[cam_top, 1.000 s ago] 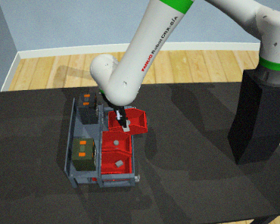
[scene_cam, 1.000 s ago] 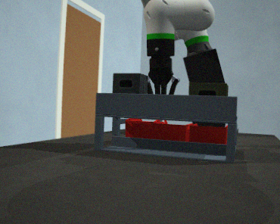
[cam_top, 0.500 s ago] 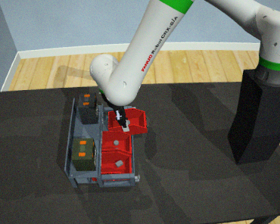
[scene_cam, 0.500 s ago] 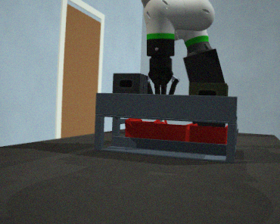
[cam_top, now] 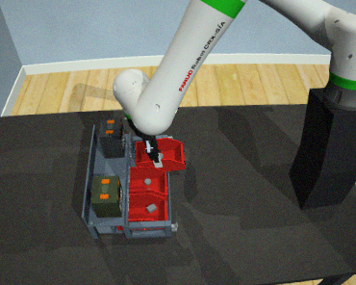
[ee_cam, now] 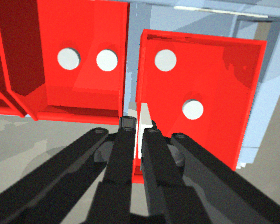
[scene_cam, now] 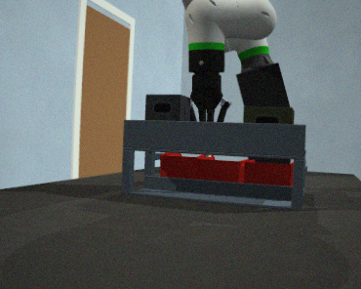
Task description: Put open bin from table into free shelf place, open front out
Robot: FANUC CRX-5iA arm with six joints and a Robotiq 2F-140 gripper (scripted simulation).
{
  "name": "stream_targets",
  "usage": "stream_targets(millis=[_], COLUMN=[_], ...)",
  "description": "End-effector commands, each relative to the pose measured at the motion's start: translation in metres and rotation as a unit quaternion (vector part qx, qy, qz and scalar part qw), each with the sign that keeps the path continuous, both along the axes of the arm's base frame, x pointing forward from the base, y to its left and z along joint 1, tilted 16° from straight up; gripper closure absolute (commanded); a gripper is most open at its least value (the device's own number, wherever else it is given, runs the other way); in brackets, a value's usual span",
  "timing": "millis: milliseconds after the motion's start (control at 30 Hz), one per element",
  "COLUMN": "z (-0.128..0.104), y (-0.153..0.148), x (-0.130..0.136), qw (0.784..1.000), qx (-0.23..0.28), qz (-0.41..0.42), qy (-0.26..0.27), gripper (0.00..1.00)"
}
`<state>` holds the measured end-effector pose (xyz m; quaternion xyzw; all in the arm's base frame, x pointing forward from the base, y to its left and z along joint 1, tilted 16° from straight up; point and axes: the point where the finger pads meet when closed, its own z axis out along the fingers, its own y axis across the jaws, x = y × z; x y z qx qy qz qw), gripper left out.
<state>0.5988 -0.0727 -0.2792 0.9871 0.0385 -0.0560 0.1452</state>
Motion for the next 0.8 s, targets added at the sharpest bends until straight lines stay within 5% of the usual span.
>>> stream_targets(millis=[0,767], z=[0.0001,-0.0007], y=[0.0001,0.0008], x=[0.0006,0.0102], qw=[1.0,1.0], qx=[0.0,0.001], qz=[0.0,0.002], qy=[0.0,-0.007], gripper=[1.0,1.0])
